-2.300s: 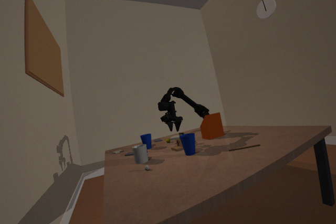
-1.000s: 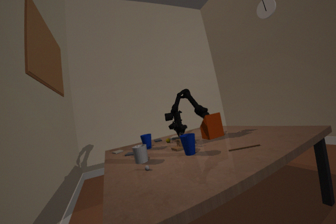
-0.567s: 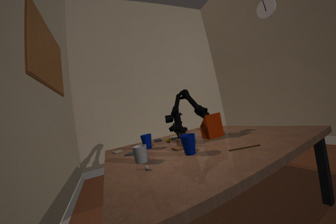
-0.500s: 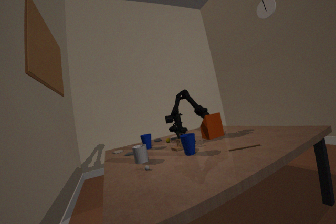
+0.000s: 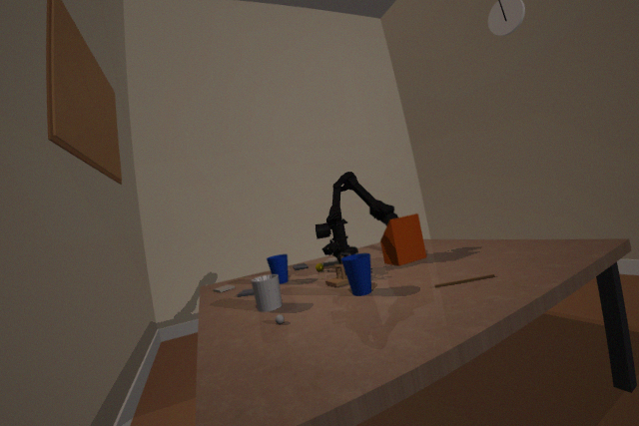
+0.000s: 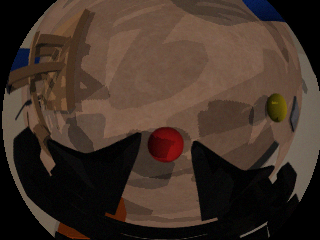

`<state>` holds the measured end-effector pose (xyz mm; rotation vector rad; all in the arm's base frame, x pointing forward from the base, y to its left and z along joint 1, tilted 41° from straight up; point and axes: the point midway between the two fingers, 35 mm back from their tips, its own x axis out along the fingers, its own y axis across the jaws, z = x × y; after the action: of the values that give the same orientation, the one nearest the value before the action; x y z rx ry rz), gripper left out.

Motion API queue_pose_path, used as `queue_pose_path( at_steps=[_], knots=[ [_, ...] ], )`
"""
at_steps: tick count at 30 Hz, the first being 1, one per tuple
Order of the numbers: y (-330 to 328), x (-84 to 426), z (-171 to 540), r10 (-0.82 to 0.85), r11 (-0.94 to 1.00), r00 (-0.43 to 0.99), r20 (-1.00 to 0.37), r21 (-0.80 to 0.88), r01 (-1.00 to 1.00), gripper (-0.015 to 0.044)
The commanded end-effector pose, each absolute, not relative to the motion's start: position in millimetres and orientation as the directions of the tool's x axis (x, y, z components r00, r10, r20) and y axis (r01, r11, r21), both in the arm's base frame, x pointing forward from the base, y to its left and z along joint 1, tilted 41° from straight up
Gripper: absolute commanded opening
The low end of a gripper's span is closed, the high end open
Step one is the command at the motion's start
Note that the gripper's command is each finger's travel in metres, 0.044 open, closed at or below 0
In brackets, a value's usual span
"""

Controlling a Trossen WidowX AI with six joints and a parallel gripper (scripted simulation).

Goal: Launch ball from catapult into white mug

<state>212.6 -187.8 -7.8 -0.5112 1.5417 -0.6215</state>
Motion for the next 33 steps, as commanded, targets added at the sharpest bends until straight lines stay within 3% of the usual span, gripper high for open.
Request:
queue_pose_path(
  at_steps=[1, 9, 14, 33],
  knots=[
    [-187.9, 212.2, -9.5, -0.652, 0.754, -0.067, -0.755, -0.655, 0.043, 0.0169],
    [-187.9, 212.2, -9.5, -0.652, 0.754, -0.067, -0.755, -0.655, 0.043, 0.0115],
    [-178.4, 216.5, -0.6, -0.648, 0.758, -0.066, -0.759, -0.651, 0.044, 0.0],
    [-106.4, 217.0, 81.8, -0.647, 0.759, -0.066, -0.76, -0.65, 0.044, 0.0]
  ],
)
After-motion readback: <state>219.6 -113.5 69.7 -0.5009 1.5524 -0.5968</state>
